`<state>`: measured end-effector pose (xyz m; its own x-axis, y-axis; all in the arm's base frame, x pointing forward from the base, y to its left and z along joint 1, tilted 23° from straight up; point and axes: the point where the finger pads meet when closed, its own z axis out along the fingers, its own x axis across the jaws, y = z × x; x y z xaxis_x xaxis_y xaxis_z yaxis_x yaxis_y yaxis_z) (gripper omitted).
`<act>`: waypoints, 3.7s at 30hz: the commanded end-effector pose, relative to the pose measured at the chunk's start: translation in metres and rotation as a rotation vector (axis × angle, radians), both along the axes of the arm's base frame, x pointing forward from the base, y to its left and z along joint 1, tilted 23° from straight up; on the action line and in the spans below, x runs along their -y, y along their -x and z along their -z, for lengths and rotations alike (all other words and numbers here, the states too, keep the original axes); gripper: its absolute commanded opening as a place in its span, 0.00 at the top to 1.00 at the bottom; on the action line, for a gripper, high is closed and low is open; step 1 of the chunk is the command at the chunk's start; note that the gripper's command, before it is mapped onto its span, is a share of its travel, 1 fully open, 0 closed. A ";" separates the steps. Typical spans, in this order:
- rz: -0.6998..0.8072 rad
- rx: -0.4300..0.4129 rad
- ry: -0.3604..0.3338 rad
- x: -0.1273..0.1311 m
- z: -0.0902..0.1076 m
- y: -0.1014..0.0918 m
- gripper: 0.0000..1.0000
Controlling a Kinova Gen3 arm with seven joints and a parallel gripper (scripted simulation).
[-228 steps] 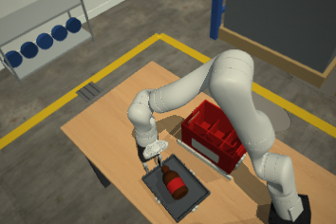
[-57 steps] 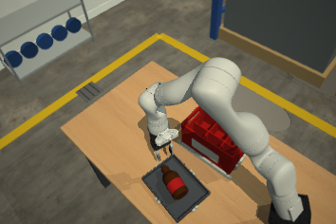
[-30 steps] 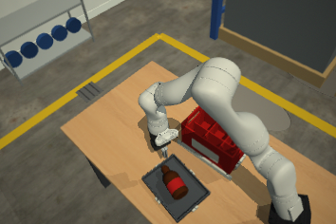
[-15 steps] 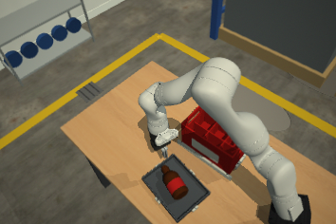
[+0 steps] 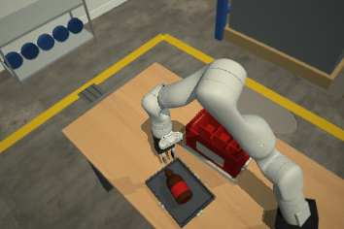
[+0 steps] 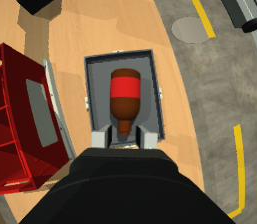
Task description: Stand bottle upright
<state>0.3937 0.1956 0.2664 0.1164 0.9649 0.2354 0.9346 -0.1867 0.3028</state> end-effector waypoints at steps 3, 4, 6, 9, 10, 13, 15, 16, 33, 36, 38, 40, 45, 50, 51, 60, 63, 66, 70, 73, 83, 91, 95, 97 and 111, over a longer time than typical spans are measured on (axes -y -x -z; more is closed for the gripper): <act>-0.004 0.003 0.002 0.000 0.001 0.000 0.00; -0.004 0.003 0.002 0.000 0.001 0.000 0.00; -0.004 0.003 0.002 0.000 0.001 0.000 0.00; -0.004 0.003 0.002 0.000 0.001 0.000 0.00; -0.004 0.003 0.002 0.000 0.001 0.000 0.00; -0.004 0.003 0.002 0.000 0.001 0.000 0.00; -0.004 0.003 0.002 0.000 0.001 0.000 0.00; -0.004 0.003 0.002 0.000 0.001 0.000 0.00; -0.005 0.004 0.000 -0.002 0.005 -0.002 0.00; -0.005 0.005 0.000 -0.002 0.006 -0.003 0.00; -0.005 0.004 0.001 -0.002 0.009 -0.003 0.00; -0.005 0.008 -0.003 -0.004 0.012 -0.006 0.00; -0.006 0.008 -0.003 -0.007 0.023 -0.009 0.00; -0.006 0.008 -0.003 -0.010 0.037 -0.015 0.00; -0.006 0.008 -0.003 -0.010 0.040 -0.016 0.00; -0.007 0.007 -0.003 -0.015 0.064 -0.024 0.00; -0.007 0.007 -0.003 -0.017 0.074 -0.028 0.00; -0.007 0.007 -0.004 -0.019 0.083 -0.031 0.00; -0.008 0.007 -0.004 -0.021 0.089 -0.033 0.00; -0.007 0.008 -0.004 -0.022 0.095 -0.036 0.00; -0.006 0.004 0.003 -0.023 0.108 -0.040 0.00; -0.005 0.003 0.006 -0.022 0.109 -0.039 0.00; -0.005 0.002 0.006 -0.022 0.109 -0.039 0.00; -0.005 0.002 0.006 -0.022 0.109 -0.039 0.00; -0.005 0.002 0.006 -0.022 0.109 -0.039 0.00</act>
